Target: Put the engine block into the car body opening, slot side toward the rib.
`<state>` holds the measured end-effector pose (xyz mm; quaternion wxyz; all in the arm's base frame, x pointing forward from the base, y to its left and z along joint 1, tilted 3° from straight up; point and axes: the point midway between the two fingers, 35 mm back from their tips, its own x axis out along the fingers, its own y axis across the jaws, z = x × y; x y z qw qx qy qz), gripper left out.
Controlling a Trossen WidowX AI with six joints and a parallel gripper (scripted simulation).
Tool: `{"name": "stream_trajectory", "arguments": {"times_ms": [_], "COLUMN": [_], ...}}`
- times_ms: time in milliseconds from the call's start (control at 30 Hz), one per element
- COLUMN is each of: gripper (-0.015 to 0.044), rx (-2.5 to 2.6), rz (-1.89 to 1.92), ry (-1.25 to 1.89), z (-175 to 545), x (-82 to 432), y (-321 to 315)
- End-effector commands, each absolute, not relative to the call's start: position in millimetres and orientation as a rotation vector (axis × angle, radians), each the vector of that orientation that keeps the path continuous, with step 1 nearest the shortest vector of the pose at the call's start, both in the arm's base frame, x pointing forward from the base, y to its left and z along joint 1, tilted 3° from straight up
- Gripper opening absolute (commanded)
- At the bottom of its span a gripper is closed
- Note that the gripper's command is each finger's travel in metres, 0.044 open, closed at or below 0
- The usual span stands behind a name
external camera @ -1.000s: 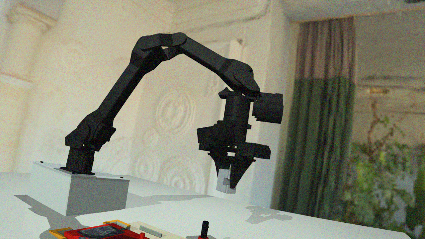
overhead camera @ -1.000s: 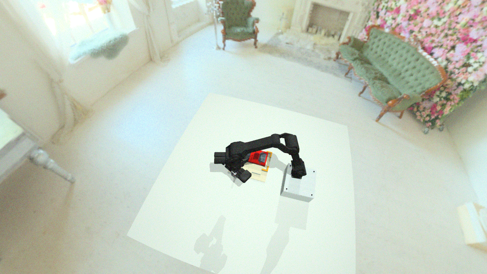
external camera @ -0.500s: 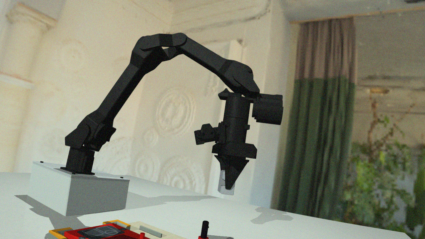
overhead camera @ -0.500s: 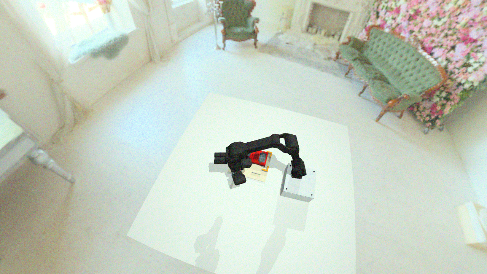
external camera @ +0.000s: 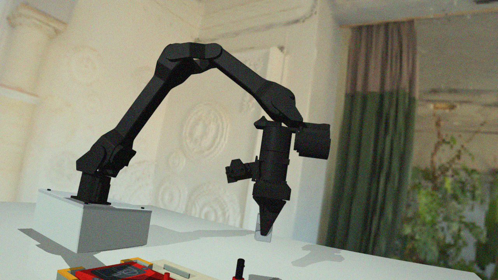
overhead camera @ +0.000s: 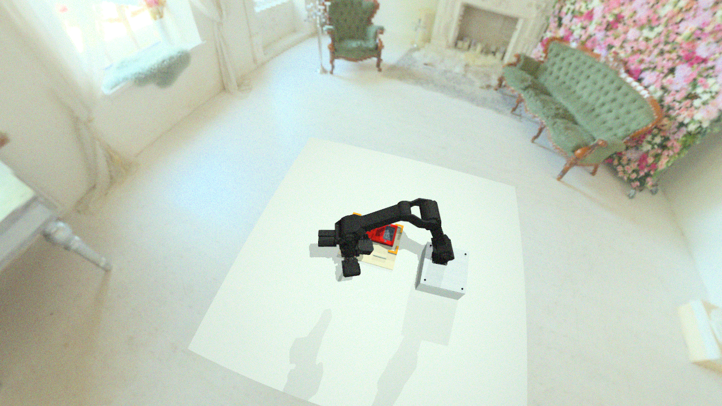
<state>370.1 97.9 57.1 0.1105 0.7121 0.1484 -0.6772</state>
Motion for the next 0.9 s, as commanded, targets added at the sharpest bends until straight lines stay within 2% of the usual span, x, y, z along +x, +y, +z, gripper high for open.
{"name": "stream_trajectory", "arguments": {"times_ms": [0, 867], "gripper": [0.0, 0.0], "rx": [2.097, 2.097], "rz": [-1.995, -1.995], "ry": [0.434, 0.434], "z": [49.6, -5.4], "x": [369.7, 371.5], "y": [98.9, 102.4]}}
